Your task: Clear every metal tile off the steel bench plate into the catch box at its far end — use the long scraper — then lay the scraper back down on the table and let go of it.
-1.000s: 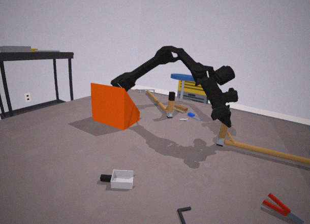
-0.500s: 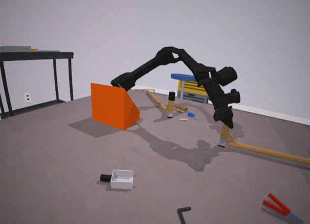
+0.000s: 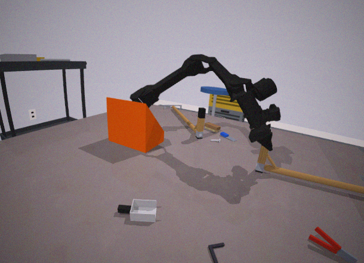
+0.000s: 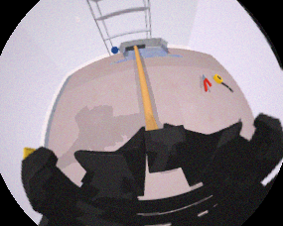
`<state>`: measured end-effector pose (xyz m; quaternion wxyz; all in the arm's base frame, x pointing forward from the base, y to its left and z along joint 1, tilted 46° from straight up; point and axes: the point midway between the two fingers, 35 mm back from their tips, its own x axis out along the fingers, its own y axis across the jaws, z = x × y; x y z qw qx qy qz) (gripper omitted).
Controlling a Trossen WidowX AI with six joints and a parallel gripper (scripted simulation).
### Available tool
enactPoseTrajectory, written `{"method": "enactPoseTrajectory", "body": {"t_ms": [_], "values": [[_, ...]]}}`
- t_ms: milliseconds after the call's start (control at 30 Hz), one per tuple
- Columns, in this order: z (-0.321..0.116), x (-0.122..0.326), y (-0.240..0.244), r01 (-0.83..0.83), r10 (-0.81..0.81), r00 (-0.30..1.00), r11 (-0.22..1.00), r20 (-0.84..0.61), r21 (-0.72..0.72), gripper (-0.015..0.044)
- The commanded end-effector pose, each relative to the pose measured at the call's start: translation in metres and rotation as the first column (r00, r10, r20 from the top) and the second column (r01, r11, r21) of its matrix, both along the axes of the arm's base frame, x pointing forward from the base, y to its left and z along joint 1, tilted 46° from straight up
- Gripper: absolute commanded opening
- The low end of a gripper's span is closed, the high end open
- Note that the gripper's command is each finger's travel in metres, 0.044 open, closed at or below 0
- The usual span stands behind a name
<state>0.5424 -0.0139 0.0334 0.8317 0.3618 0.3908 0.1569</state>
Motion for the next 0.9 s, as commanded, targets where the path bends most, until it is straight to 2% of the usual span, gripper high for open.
{"method": "enactPoseTrajectory", "body": {"t_ms": [0, 867], "values": [[0.005, -0.005, -0.003, 0.003, -0.003, 1.000, 1.000, 0.006, -0.002, 0.0000], [0.009, -0.040, -0.004, 0.006, -0.006, 1.000, 1.000, 0.005, -0.002, 0.0000]]}}
